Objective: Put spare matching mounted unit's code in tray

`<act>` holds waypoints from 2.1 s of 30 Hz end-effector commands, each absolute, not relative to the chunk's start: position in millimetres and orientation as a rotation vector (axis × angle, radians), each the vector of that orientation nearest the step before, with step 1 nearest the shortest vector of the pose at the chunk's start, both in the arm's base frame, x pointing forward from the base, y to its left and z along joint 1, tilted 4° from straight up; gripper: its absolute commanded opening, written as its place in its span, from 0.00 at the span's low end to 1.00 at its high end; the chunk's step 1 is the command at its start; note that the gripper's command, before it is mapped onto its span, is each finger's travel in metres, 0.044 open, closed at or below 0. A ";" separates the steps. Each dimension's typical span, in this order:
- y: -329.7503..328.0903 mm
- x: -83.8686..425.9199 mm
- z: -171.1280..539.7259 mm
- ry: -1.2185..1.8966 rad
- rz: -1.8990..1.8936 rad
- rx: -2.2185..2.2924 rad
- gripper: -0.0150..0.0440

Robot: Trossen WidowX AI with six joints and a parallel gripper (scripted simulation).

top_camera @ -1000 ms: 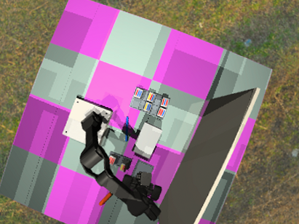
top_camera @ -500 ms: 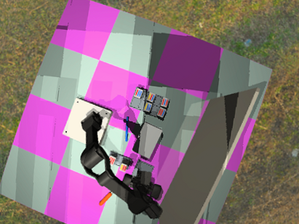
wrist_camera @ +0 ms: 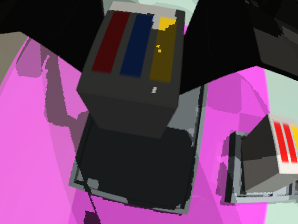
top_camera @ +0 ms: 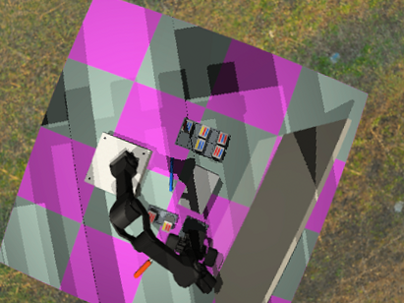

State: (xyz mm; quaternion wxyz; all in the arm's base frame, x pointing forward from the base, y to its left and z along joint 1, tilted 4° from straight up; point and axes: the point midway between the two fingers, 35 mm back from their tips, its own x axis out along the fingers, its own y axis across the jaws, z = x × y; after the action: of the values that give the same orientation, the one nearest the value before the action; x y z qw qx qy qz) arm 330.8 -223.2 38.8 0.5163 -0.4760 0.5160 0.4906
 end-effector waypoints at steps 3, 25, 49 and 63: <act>-222.3 329.0 32.1 1.239 1.187 -1.145 0.25; -220.6 326.5 14.3 1.239 1.187 -1.144 0.25; -218.1 322.8 -4.8 1.239 1.188 -1.144 0.25; -218.0 323.1 -8.3 1.239 1.179 -1.142 0.43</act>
State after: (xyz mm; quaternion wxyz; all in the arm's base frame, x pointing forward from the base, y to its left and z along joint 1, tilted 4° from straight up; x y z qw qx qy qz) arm 322.8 -217.8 -8.7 0.5161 -0.4754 0.5161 0.4913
